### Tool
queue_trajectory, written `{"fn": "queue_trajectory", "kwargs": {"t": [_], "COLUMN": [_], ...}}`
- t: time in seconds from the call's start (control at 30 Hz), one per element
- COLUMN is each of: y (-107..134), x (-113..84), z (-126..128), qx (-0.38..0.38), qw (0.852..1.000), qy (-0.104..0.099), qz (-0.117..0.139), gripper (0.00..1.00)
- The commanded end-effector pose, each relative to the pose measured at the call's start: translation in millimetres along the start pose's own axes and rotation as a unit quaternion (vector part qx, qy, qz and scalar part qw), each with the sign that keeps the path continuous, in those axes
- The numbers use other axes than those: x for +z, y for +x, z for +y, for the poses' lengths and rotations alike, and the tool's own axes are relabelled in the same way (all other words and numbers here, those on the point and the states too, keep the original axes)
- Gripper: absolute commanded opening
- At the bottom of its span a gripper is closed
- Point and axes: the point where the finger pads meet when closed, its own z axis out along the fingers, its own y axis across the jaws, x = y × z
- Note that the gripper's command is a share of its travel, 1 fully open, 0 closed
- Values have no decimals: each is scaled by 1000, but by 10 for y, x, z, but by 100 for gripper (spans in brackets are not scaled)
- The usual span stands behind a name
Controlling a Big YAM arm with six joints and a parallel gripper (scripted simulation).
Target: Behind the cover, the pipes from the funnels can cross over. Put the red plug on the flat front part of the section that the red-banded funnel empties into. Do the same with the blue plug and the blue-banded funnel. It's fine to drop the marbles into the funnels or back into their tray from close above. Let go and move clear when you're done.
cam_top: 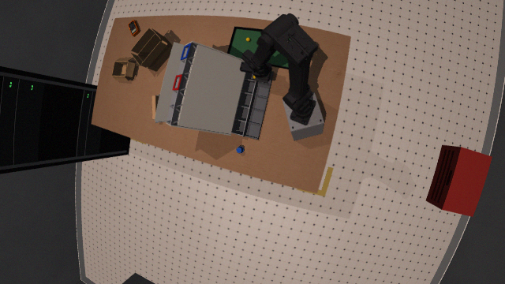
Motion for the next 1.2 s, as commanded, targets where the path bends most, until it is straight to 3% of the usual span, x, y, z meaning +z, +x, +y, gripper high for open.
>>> {"fn": "queue_trajectory", "kwargs": {"t": [0.0,0.43,0.5,0.53,1.17], "y": [-25,-18,-18,-78,-59], "x": [6,120,120,52,75], "z": [-50,-45,-45,-90,-78], "qx": [1,1,1,3,2], "qw": [1000,1000,1000,1000,1000], "qy": [6,4,4,12,10], "qz": [-10,-7,-7,-19,-16], "gripper": [0,0,0,0,0]}}
